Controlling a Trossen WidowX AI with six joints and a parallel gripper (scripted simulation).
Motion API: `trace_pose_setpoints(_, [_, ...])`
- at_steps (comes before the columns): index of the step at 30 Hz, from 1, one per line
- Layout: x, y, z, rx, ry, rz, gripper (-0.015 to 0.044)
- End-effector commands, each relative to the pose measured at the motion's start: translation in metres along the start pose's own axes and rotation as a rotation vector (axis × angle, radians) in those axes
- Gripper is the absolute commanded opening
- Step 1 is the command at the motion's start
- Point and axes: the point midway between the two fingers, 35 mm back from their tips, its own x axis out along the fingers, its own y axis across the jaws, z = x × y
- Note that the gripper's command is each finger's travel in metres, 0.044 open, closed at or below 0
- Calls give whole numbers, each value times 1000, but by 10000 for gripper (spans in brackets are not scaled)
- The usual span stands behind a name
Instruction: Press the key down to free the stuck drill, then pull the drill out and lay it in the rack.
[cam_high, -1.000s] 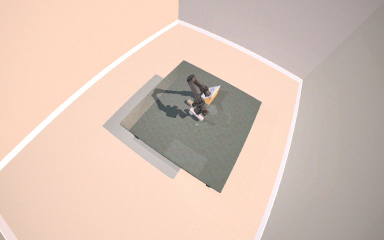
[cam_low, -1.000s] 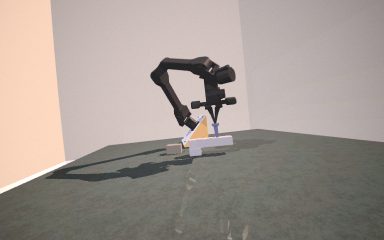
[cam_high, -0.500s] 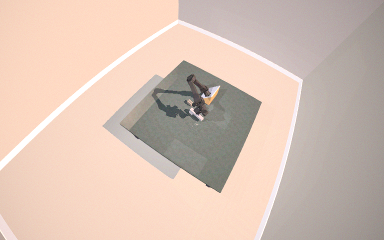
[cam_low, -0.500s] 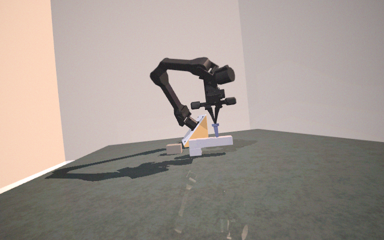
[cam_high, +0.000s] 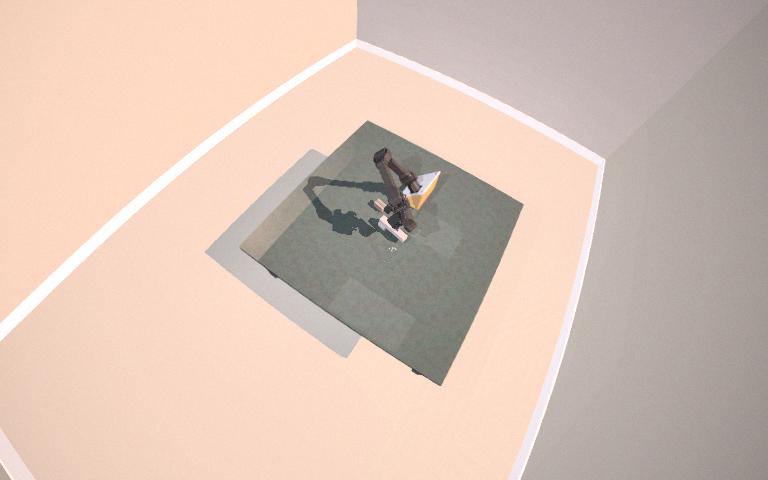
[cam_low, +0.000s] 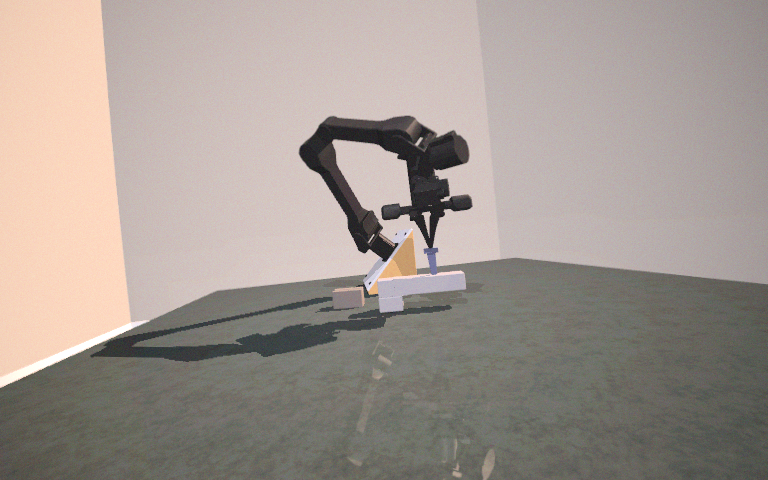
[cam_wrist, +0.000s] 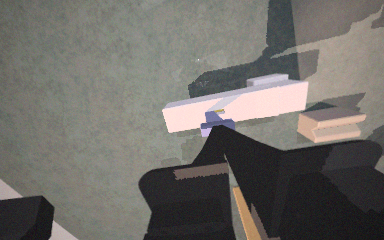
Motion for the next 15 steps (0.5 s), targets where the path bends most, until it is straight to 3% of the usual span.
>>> trace_pose_setpoints(1, [17,-2,-7,-9,37,-20,0])
trace_pose_setpoints(15, [24,-2,-7,-9,37,-20,0])
